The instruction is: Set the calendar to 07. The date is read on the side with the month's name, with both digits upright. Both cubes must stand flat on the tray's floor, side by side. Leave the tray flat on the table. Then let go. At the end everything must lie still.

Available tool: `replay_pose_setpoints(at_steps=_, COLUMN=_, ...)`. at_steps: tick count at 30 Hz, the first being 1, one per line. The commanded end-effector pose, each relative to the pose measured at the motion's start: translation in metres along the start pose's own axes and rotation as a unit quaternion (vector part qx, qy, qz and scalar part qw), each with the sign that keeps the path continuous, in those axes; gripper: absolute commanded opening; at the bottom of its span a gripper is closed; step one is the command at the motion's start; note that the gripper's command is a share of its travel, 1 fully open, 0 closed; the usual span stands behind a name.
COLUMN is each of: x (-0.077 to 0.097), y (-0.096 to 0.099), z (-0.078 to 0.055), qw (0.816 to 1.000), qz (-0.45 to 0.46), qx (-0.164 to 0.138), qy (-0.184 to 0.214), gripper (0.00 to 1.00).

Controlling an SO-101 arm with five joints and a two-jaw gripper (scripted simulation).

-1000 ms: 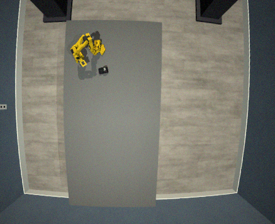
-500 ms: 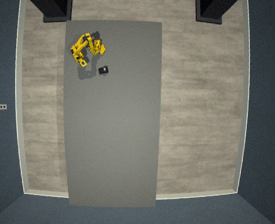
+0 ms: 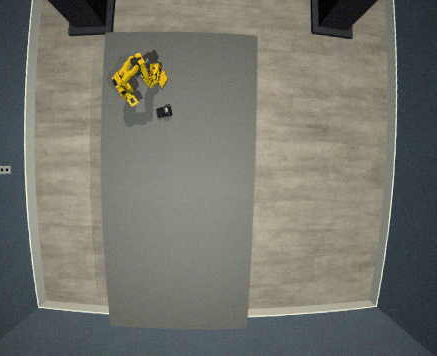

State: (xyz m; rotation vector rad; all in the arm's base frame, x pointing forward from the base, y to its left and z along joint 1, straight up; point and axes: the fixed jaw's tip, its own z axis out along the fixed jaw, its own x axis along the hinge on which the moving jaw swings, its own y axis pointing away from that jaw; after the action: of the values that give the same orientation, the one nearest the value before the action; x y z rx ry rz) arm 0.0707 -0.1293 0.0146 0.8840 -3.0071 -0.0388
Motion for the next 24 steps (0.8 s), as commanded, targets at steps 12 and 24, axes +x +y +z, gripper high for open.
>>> replay_pose_setpoints(at_steps=12, x=0.0012, y=-0.0127, z=-0.0047, qw=1.000, qz=-0.001, qx=0.022, qy=0.001, gripper=0.19)
replay_pose_setpoints(at_steps=24, x=0.0012, y=-0.0139, z=-0.0047, qw=1.000, qz=-0.001, qx=0.022, qy=0.001, gripper=0.17)
